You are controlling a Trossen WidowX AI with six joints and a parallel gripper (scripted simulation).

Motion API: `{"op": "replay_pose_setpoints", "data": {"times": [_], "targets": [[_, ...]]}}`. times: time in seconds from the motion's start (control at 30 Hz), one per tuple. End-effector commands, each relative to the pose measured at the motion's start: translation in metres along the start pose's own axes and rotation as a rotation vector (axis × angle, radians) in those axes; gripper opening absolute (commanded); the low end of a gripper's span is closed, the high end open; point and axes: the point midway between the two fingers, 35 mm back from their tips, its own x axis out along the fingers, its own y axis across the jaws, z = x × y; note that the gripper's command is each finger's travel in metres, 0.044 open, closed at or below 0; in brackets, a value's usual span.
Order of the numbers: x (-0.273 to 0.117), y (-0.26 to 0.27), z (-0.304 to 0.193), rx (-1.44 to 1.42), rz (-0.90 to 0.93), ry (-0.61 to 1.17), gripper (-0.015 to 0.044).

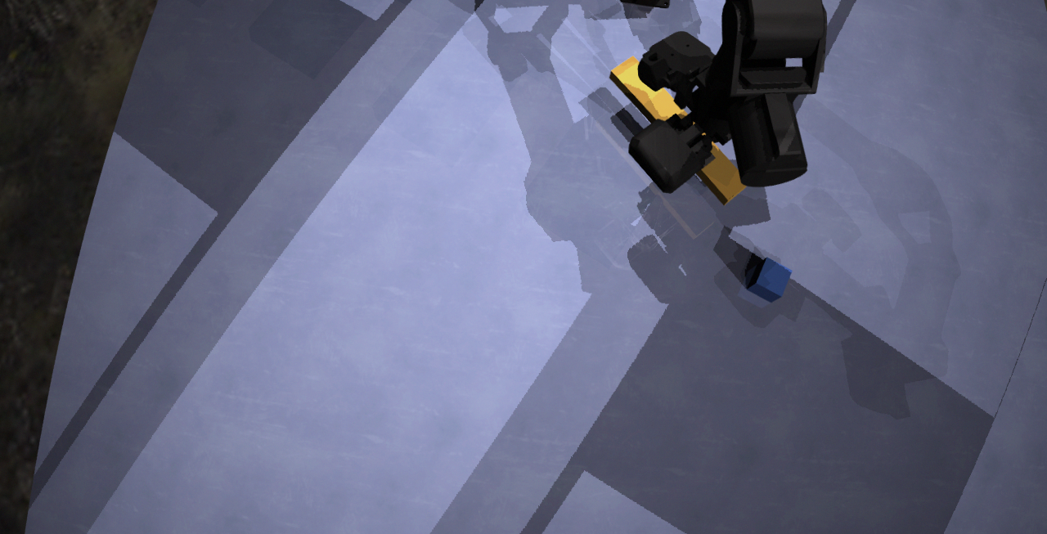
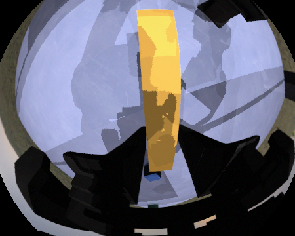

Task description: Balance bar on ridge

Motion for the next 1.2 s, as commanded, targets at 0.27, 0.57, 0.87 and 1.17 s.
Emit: {"op": "replay_pose_setpoints", "data": {"times": [0.27, 0.57, 0.87, 1.17], "targets": [[0.000, 0.000, 0.000, 0.000, 0.000, 0.000, 0.0185], [0.000, 0.000, 0.000, 0.000, 0.000, 0.000, 0.0238], [0.000, 0.000, 0.000, 0.000, 0.000, 0.000, 0.0440], [-0.081, 0.002, -0.003, 0.000, 0.001, 0.000, 0.0440]]}}
